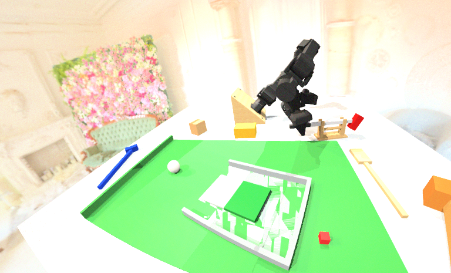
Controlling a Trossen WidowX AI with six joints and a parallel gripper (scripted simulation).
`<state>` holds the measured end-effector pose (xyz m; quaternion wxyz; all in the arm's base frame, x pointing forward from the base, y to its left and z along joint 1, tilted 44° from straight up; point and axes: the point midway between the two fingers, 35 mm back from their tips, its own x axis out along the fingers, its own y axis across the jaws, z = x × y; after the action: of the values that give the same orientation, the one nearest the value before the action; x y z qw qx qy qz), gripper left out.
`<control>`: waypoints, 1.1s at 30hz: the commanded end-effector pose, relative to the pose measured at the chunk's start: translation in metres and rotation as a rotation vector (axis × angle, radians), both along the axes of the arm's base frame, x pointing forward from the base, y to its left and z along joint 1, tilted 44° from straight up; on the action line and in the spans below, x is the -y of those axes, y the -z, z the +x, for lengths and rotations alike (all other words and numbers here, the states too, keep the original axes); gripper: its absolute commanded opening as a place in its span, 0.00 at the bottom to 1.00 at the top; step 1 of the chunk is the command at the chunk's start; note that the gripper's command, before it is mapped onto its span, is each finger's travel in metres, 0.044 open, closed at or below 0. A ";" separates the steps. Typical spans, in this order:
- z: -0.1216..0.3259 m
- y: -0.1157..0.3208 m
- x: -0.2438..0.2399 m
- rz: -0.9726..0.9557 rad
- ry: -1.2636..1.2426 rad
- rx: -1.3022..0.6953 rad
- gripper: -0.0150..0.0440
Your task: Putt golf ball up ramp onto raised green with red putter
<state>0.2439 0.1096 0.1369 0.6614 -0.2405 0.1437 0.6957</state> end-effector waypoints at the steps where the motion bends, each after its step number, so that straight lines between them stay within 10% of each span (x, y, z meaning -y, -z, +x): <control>1: -0.001 0.005 -0.006 0.006 0.001 -0.007 1.00; 8: -0.002 0.010 -0.011 0.007 0.001 -0.007 1.00; 24: 0.000 0.008 -0.008 0.001 -0.001 -0.001 0.29; 33: 0.001 0.004 -0.004 -0.002 0.008 -0.002 0.25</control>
<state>0.2430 0.1173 0.1289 0.6608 -0.2385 0.1462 0.6964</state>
